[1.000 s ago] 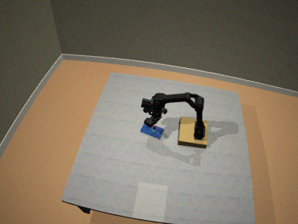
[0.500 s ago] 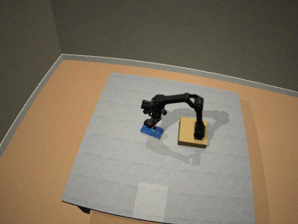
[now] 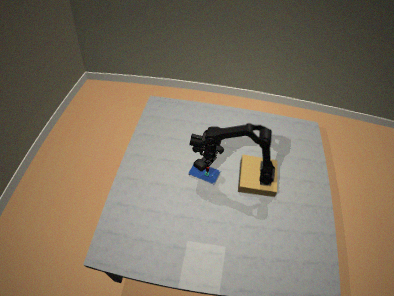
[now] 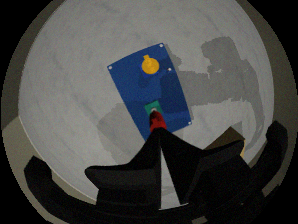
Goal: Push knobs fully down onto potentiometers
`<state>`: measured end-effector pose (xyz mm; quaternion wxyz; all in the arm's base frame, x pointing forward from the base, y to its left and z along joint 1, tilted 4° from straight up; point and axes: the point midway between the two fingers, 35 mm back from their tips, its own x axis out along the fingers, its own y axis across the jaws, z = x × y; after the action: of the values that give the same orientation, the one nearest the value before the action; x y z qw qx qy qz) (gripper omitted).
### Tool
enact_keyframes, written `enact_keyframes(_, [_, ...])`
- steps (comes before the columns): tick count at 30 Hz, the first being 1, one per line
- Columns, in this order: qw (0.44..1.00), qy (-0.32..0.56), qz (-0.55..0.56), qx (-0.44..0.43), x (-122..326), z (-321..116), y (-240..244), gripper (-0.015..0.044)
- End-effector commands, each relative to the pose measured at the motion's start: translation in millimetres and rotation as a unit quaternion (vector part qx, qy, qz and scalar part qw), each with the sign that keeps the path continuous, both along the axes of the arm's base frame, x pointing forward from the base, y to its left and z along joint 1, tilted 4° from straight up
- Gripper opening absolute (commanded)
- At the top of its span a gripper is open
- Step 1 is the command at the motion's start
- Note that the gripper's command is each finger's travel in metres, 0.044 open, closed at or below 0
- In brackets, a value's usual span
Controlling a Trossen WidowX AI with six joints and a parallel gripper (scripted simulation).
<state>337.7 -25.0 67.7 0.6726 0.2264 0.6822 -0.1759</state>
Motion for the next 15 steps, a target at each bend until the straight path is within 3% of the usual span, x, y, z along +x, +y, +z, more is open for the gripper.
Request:
enact_keyframes(1, [1.0,0.003,-0.002,-0.001,-0.9,-0.6,-0.3,0.0])
enact_keyframes(15, [1.0,0.003,-0.002,-0.001,-0.9,-4.2,0.0,0.0])
